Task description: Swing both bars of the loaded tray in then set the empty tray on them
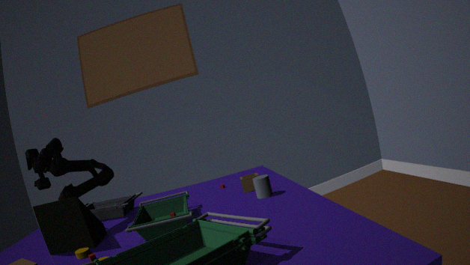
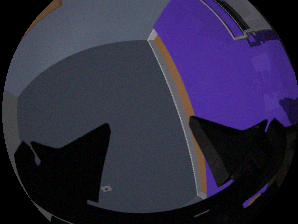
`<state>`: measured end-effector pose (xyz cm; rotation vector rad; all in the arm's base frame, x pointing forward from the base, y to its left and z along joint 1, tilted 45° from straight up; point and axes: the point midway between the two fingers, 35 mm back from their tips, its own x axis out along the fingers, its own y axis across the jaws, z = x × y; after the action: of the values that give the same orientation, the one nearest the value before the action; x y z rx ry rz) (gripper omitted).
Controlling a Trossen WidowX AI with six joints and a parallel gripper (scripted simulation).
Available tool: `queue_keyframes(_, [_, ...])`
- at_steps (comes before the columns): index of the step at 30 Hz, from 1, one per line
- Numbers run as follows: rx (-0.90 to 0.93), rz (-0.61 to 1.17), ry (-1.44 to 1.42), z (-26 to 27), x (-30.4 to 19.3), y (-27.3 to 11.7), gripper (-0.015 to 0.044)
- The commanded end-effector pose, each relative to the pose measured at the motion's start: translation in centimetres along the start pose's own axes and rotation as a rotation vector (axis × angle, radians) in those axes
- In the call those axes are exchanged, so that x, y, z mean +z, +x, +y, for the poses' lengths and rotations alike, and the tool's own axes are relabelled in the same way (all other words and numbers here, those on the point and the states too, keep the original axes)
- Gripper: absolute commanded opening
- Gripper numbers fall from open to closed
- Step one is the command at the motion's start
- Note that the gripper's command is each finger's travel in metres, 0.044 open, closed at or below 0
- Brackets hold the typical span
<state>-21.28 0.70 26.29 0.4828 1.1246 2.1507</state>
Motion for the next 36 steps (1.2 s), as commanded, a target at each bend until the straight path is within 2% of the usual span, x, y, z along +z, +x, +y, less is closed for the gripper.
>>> queue_keyframes(1, [0.000,0.000,0.000,0.0,0.0,0.0,0.0374])
queue_keyframes(8, [0.009,0.007,-0.005,0.1,-0.1,0.0,0.0190])
queue_keyframes(12, [0.183,0.156,-0.117,3.2,-2.8,-1.6,0.0085])
queue_keyframes(18, [0.473,0.420,-0.338,8.0,-8.4,-7.3,0.0083])
queue_keyframes(24, [0.788,0.676,-0.551,10.5,-12.8,-15.7,0.0083])
queue_keyframes(30, [1.112,0.911,-0.746,10.3,-15.1,-25.4,0.0083])
queue_keyframes(36, [1.439,1.124,-0.925,7.7,-14.9,-34.8,0.0083])
